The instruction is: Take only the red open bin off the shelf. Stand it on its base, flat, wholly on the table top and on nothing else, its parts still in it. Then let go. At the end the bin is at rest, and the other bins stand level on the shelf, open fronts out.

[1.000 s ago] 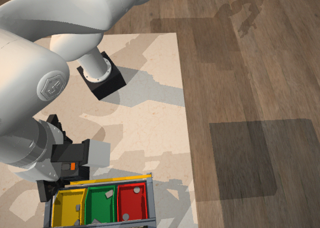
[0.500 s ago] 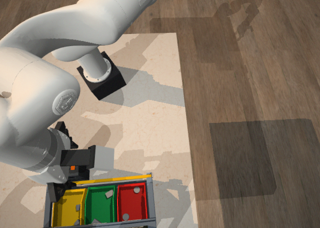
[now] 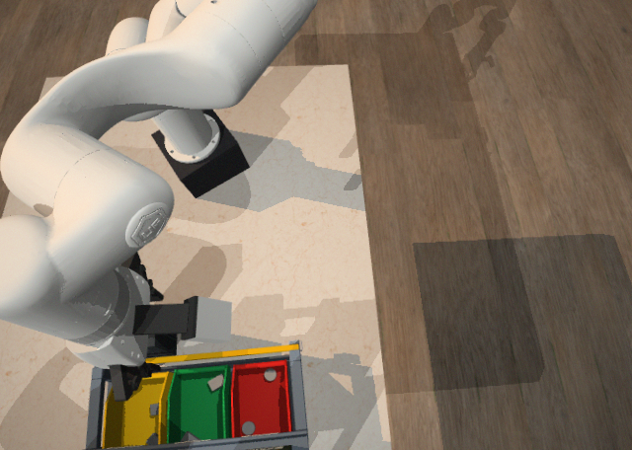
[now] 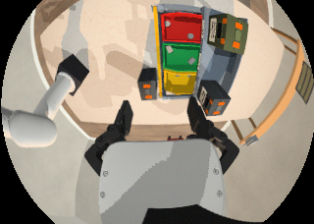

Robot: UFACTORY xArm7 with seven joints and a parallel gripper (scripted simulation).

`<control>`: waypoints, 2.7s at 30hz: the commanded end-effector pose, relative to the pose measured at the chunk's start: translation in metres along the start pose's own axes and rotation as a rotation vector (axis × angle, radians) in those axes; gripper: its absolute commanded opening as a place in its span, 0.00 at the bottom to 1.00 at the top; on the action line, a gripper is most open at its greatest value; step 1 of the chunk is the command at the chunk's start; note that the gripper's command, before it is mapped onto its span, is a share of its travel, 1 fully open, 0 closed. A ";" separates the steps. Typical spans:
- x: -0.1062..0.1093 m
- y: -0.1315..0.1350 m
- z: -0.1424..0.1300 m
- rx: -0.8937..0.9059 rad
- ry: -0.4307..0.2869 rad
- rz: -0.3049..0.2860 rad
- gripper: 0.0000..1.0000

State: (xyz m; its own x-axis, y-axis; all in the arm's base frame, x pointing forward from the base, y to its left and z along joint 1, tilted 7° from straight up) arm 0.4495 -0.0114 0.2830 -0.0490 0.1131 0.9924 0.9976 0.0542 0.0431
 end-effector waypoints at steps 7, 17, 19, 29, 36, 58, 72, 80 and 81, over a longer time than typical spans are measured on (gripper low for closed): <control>-0.030 0.001 0.000 0.001 0.000 -0.003 1.00; -0.084 0.002 0.001 0.001 0.000 -0.003 1.00; -0.084 0.002 0.001 0.001 0.000 -0.003 1.00; -0.093 0.001 0.001 0.001 0.000 -0.003 1.00; -0.137 0.002 0.001 0.001 0.000 -0.003 1.00; -0.183 0.002 0.001 0.001 0.000 -0.003 1.00; -0.174 0.002 0.001 0.001 0.000 -0.003 1.00; -0.173 0.002 0.001 0.001 0.000 -0.003 1.00; -0.172 0.002 0.001 0.001 0.000 -0.003 1.00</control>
State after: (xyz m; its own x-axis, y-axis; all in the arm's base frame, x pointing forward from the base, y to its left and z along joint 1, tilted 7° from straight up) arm 0.4591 -0.0300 0.1090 -0.0484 0.1123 0.9925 0.9976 0.0552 0.0424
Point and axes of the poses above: the point where the finger pads meet when closed, its own x axis back along the fingers, its own y axis across the jaws, z = x × y, the point moved 4 cm from there along x, back along the fingers, and after that the axes turned 9 degrees about x, right-handed, at the moved point
